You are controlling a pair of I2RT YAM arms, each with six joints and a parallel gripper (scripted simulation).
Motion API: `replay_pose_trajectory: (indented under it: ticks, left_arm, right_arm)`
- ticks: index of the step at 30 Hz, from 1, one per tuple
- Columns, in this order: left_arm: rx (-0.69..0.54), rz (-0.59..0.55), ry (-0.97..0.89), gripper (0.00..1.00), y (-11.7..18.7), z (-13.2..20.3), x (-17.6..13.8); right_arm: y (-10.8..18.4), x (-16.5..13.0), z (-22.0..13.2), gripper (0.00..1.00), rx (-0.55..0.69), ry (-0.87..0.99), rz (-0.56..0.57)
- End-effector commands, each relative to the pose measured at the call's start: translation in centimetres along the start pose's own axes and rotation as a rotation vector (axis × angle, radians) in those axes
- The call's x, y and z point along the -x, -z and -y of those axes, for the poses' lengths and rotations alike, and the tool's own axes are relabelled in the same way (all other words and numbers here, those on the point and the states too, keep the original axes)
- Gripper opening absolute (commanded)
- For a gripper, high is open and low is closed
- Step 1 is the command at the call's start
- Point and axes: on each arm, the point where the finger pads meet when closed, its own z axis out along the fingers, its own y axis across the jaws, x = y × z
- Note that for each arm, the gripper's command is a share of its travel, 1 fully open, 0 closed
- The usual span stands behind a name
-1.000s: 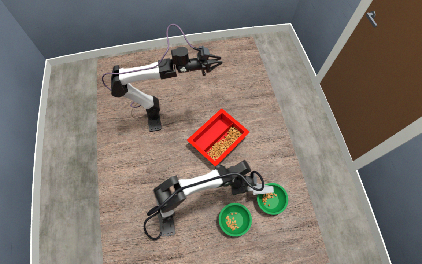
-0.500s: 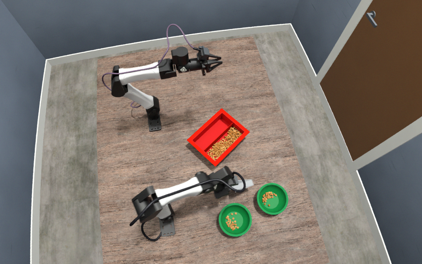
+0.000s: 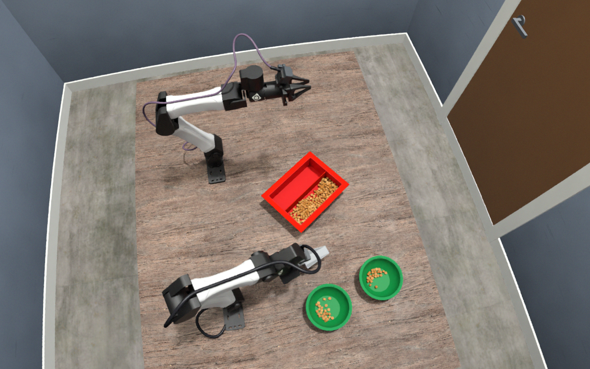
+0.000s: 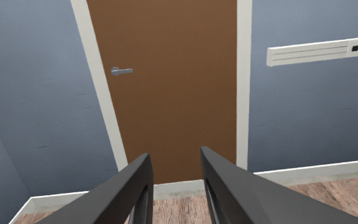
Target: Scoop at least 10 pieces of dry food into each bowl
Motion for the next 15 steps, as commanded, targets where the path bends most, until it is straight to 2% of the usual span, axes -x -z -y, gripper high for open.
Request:
replay_pose_trajectory:
  ticks: [1,2,3,4,6,7,9,11,12,14,15]
  left_arm:
    - [-0.007,0.053,0.004,0.27,0.3,0.2,2.3]
    - [-0.007,0.053,0.004,0.27,0.3,0.2,2.3]
    - [-0.007,0.053,0.004,0.27,0.3,0.2,2.3]
    - [-0.007,0.053,0.004,0.27,0.3,0.2,2.3]
    - [-0.007,0.054,0.004,0.27,0.3,0.2,2.3]
    - [-0.007,0.053,0.004,0.27,0.3,0.2,2.3]
    - [-0.007,0.054,0.004,0.27,0.3,0.2,2.3]
    - [-0.007,0.053,0.004,0.27,0.3,0.2,2.3]
    - [-0.007,0.053,0.004,0.27,0.3,0.2,2.3]
    - [-0.007,0.053,0.004,0.27,0.3,0.2,2.3]
    - [-0.007,0.053,0.004,0.27,0.3,0.2,2.3]
  right_arm:
    - [0.5,1.4,0.6,0.00,-0.021,-0.023,0.052]
    - [-0.1,-0.1,0.6,0.00,-0.024,-0.025,0.018]
    - [0.6,0.8,0.4,0.00,-0.021,-0.020,0.040]
    - [-0.2,0.2,0.5,0.00,-0.022,-0.022,0.002]
    - [0.2,0.6,0.5,0.00,-0.022,-0.022,0.030]
    - [-0.7,-0.6,0.4,0.00,-0.021,-0.020,-0.018]
    - [0.4,1.0,0.4,0.00,-0.020,-0.020,0.038]
    - [0.6,1.2,0.4,0.00,-0.019,-0.020,0.047]
    - [-0.7,-0.7,0.4,0.00,-0.018,-0.018,-0.013]
    - [-0.7,-0.7,0.4,0.00,-0.018,-0.018,-0.013]
    - [0.0,1.3,0.3,0.00,-0.012,-0.014,0.039]
